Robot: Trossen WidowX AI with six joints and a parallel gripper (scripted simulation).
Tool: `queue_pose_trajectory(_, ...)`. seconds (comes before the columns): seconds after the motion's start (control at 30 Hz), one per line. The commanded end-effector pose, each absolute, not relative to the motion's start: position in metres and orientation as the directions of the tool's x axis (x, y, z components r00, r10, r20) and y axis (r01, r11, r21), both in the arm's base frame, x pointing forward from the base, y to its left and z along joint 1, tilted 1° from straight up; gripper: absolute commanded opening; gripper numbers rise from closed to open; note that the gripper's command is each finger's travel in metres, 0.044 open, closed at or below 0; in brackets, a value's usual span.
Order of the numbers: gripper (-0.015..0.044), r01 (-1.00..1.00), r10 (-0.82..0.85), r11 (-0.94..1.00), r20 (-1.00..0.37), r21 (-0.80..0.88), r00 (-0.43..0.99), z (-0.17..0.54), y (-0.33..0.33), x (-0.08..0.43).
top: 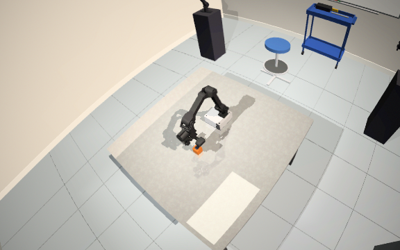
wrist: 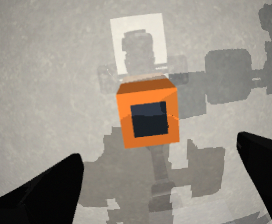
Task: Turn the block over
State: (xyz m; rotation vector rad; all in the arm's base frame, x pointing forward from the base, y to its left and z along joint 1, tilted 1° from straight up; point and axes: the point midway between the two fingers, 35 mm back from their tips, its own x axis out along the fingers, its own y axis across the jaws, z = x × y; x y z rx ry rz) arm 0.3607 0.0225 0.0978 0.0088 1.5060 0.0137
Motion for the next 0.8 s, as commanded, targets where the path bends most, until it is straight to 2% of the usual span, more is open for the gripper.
queue_pose_trajectory(0.0, 0.044, 0.004, 0.022, 1.0, -0.998, 0.022, 0.051, 0.075, 0.027, 0.358)
queue_pose_trajectory(0.77, 0.044, 0.004, 0.022, 1.0, -0.998, 0.022, 0.05, 0.037, 0.027, 0.359)
